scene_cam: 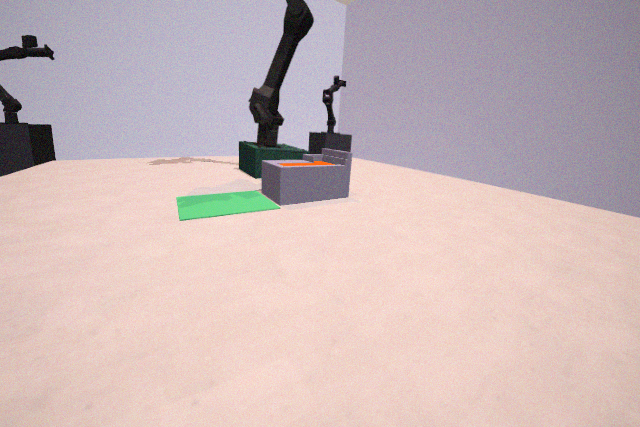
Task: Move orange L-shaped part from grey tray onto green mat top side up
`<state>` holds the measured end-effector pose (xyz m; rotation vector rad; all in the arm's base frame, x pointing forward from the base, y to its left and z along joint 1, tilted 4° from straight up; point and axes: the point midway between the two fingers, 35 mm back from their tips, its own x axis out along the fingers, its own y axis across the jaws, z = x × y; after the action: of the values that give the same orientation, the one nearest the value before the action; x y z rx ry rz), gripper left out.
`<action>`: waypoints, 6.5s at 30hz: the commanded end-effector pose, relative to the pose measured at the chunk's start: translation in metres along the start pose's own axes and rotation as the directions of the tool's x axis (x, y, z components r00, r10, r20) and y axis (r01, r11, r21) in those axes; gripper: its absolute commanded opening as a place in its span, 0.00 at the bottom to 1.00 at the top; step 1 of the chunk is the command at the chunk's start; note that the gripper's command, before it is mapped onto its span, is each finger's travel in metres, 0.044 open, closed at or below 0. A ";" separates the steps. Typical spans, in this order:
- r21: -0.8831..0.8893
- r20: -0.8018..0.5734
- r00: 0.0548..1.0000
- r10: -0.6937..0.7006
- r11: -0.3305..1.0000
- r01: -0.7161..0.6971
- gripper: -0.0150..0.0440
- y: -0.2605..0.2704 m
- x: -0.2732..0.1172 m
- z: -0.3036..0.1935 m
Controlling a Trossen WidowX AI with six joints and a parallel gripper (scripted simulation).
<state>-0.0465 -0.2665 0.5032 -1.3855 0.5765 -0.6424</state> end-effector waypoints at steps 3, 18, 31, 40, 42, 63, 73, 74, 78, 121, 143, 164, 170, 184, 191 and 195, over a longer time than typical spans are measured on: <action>0.058 0.019 1.000 0.001 0.998 -0.003 0.80 0.004 0.011 0.001; 0.561 0.141 0.982 0.127 0.807 -0.185 0.56 0.079 0.133 0.048; 0.744 0.415 0.778 0.472 0.317 -0.589 0.56 0.204 0.198 0.197; 0.726 0.471 0.473 0.744 -0.022 -0.688 0.56 0.297 0.165 0.308; 0.721 0.455 0.397 0.797 -0.068 -0.690 0.56 0.316 0.149 0.329; 0.681 -0.008 0.016 1.000 0.016 -0.732 0.56 0.422 -0.019 0.395; 0.681 -0.007 0.015 1.000 0.016 -0.732 0.56 0.488 -0.017 0.395; 0.681 -0.008 0.015 1.000 0.016 -0.732 0.56 0.494 -0.018 0.394; 0.681 -0.008 0.015 1.000 0.016 -0.732 0.56 0.496 -0.018 0.394; 0.681 -0.008 0.015 1.000 0.016 -0.732 0.56 0.533 -0.018 0.393; 0.681 -0.007 0.014 1.000 0.015 -0.732 0.56 0.518 -0.027 0.402; 0.681 -0.008 0.016 1.000 0.016 -0.732 0.56 0.422 -0.019 0.395; 0.681 -0.008 0.016 1.000 0.016 -0.732 0.56 0.422 -0.019 0.395; 0.685 -0.018 0.007 1.000 0.017 -0.728 0.56 0.426 -0.020 0.393; 0.685 -0.018 0.007 1.000 0.017 -0.728 0.56 0.426 -0.020 0.393; 0.685 -0.018 0.007 1.000 0.017 -0.728 0.56 0.426 -0.020 0.393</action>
<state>0.2490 0.0530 0.1201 0.0222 1.5023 0.0598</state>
